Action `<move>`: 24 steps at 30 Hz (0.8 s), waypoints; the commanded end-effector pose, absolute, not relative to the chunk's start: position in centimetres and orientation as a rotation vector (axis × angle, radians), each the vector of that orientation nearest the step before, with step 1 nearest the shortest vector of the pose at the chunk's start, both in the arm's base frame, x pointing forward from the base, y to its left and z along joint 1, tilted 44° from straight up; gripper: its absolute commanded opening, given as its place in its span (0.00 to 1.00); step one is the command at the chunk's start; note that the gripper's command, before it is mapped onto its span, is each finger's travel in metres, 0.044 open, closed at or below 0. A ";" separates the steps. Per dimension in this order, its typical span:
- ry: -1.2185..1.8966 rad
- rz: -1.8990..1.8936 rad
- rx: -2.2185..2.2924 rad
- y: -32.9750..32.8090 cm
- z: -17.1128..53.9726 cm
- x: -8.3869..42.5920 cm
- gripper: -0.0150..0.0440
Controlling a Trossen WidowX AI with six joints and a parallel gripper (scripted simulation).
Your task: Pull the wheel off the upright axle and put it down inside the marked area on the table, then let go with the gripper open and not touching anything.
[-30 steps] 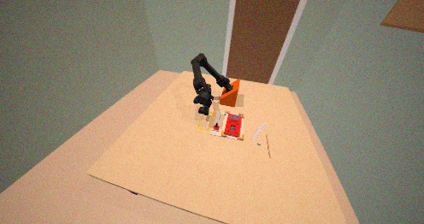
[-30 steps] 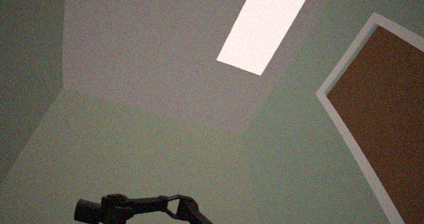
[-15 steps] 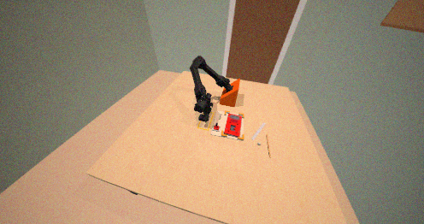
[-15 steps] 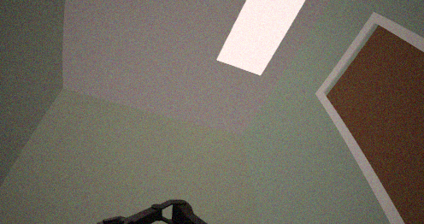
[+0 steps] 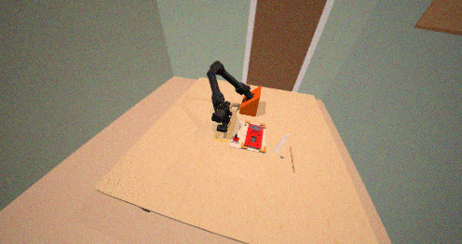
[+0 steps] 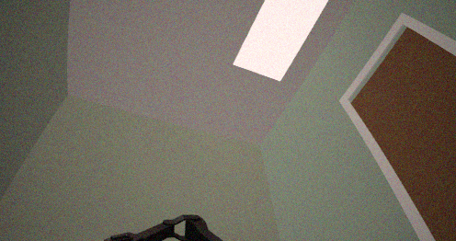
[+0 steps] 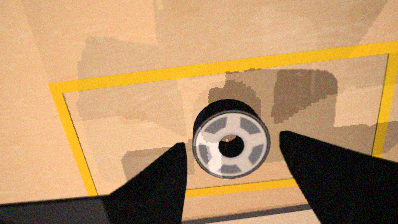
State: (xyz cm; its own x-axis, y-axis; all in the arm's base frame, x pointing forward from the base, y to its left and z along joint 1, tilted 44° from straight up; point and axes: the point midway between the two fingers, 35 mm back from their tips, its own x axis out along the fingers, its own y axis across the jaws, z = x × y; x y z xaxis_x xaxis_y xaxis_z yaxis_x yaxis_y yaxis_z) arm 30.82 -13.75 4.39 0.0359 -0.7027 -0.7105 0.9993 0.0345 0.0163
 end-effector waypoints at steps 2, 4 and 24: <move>0.612 -1.437 0.622 -11.4 6.6 30.9 0.76; 0.614 -1.436 0.621 -10.2 7.9 30.8 0.76; 0.622 -1.438 0.619 -4.1 8.7 22.5 1.00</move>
State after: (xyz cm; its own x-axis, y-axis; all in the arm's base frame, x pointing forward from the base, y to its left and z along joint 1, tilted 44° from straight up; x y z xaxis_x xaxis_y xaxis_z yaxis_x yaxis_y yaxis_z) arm 23.03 -4.31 8.72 0.0411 -0.6984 -0.7145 0.9989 0.0432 0.0153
